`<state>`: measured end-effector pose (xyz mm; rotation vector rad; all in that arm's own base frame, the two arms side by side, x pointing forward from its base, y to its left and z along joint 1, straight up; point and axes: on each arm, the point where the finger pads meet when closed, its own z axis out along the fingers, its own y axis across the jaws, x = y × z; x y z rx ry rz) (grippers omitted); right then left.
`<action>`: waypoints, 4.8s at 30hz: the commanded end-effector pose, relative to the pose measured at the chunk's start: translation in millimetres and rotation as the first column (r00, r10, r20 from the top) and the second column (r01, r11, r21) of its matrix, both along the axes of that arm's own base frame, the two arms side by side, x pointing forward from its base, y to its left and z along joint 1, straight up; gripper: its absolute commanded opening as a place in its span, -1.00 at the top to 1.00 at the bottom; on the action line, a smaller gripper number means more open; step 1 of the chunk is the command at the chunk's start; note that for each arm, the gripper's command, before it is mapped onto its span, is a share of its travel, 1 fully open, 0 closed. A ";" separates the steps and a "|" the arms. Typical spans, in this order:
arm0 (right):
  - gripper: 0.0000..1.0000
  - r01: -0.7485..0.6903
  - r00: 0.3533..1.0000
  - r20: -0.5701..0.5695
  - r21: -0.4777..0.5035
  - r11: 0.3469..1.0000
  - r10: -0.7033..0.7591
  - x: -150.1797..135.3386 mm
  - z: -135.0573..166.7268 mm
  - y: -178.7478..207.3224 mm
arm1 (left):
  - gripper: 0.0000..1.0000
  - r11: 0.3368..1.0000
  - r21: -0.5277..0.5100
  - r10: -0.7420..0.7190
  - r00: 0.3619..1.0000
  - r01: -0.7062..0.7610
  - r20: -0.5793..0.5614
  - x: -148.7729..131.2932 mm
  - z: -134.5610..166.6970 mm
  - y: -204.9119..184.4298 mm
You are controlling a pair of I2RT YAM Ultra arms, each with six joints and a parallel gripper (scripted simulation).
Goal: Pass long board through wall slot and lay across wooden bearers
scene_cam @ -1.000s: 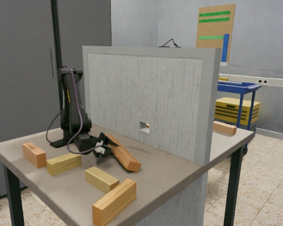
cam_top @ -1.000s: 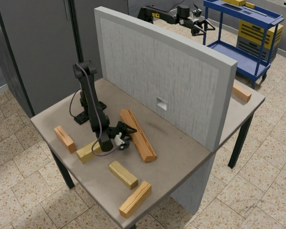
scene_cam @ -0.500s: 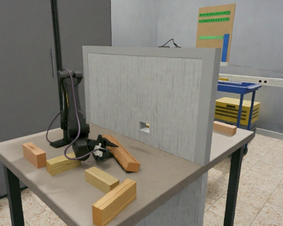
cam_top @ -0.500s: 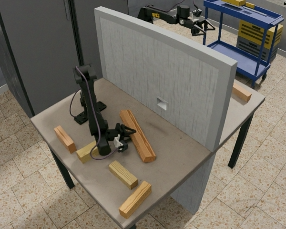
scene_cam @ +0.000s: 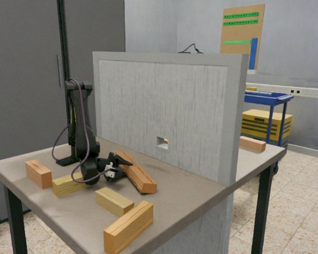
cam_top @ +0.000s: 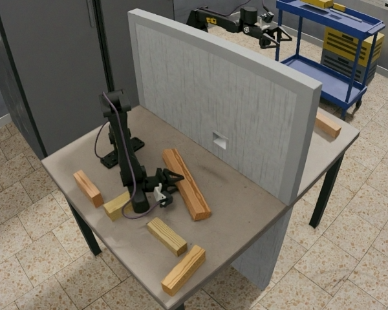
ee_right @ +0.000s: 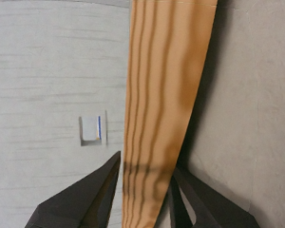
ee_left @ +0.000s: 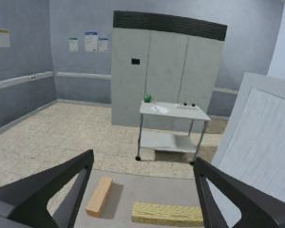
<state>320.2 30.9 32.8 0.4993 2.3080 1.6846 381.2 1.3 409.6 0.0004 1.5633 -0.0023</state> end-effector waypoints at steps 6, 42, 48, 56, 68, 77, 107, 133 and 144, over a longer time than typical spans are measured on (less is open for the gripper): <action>0.08 -0.009 0.999 0.050 0.021 1.000 0.008 9.5 13.5 -0.7 | -1.00 1.000 -0.003 0.004 0.999 -0.004 0.051 -6.8 16.2 -0.2; -0.17 -0.004 1.000 0.026 0.034 0.999 0.003 3.3 10.4 -6.8 | -1.00 1.000 -0.003 0.004 0.999 -0.004 0.051 -6.8 16.2 -0.2; -0.17 0.003 0.999 0.032 0.029 1.000 -0.004 5.5 13.5 -11.7 | -1.00 1.000 -0.003 0.004 0.999 -0.004 0.051 -6.8 16.2 -0.2; -0.17 -0.011 0.997 0.080 0.004 1.000 0.011 9.4 26.8 -8.2 | -1.00 1.000 -0.003 0.004 0.999 -0.004 0.051 -6.8 16.2 -0.2; -0.17 -0.010 0.997 0.081 0.003 1.000 0.010 8.5 27.2 -9.4 | -1.00 1.000 -0.003 0.004 0.999 -0.004 0.051 -6.8 16.2 -0.2; -0.17 -0.013 0.996 0.089 -0.002 1.000 0.013 10.8 28.5 -9.7 | -1.00 1.000 -0.003 0.004 0.999 -0.004 0.051 -6.8 16.2 -0.2; -0.17 -0.058 0.998 -0.047 -0.144 0.988 0.052 2.6 26.0 -20.0 | -1.00 1.000 -0.003 0.004 0.999 -0.004 0.051 -6.8 16.2 -0.2; -0.17 0.228 0.933 0.336 -0.828 0.511 0.128 75.0 138.8 -64.7 | -1.00 1.000 -0.003 0.004 0.999 -0.004 0.051 -6.8 16.2 -0.2; -0.17 0.643 0.696 0.704 -0.698 0.317 0.139 96.3 260.7 -53.8 | -1.00 1.000 -0.003 0.004 0.999 -0.004 0.051 -6.8 16.2 -0.2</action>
